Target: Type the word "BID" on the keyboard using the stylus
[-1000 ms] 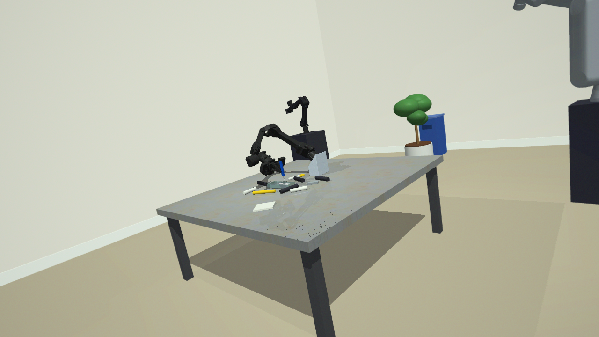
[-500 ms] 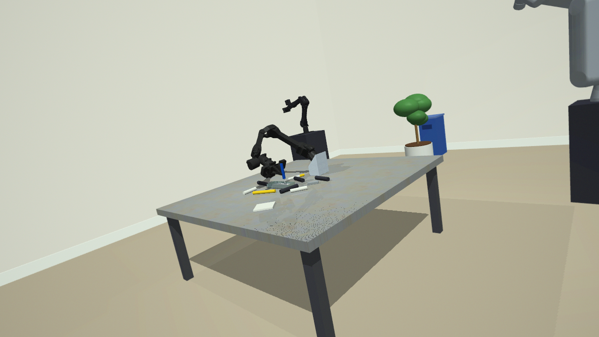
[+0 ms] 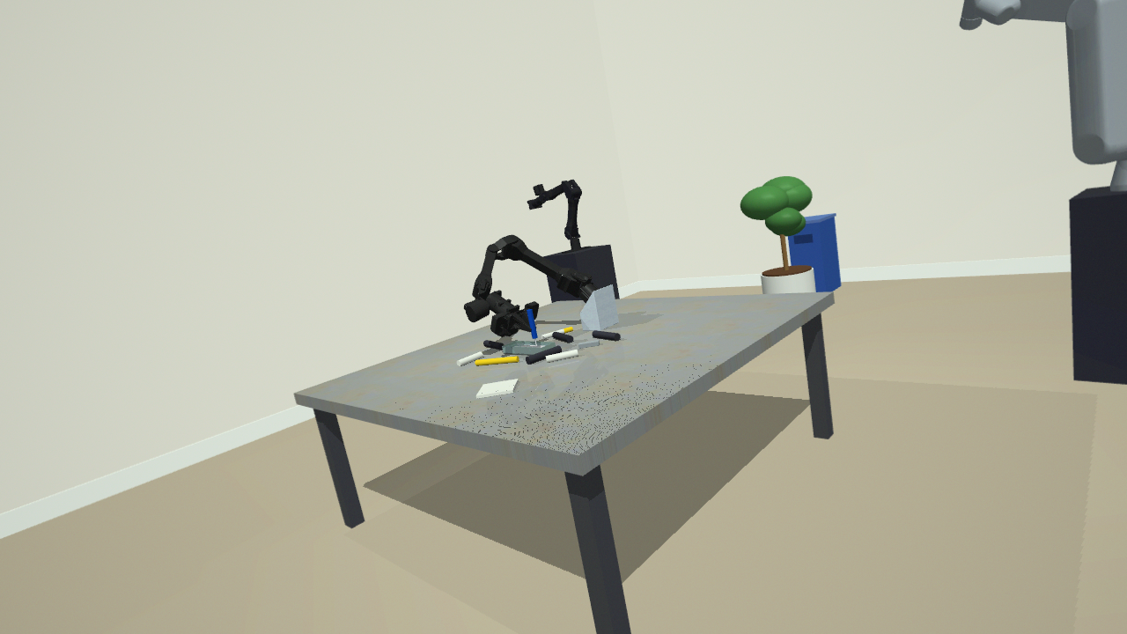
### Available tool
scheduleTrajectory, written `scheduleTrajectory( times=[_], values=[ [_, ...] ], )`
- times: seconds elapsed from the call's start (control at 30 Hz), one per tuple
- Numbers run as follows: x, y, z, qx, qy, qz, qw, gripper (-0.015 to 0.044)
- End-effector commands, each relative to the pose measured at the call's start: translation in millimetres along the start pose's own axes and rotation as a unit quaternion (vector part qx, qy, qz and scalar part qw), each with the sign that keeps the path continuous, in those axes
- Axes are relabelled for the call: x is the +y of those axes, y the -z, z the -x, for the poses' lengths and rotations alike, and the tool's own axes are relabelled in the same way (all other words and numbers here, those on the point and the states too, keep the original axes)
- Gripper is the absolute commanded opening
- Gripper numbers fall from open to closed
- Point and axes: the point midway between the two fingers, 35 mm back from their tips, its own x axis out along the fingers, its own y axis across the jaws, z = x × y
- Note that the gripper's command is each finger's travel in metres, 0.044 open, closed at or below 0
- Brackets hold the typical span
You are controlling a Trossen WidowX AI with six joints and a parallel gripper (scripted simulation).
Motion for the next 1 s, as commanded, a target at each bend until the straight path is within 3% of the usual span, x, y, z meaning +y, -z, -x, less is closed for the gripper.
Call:
scheduleTrajectory(
  times=[0.0,0.97],
  values=[
    [-0.5,-1.5,-3.1,0.001,0.002,0.003,1.000,0.0081],
    [-0.5,-10.7,-8.3,0.001,0.002,0.003,1.000,0.0081]
  ],
)
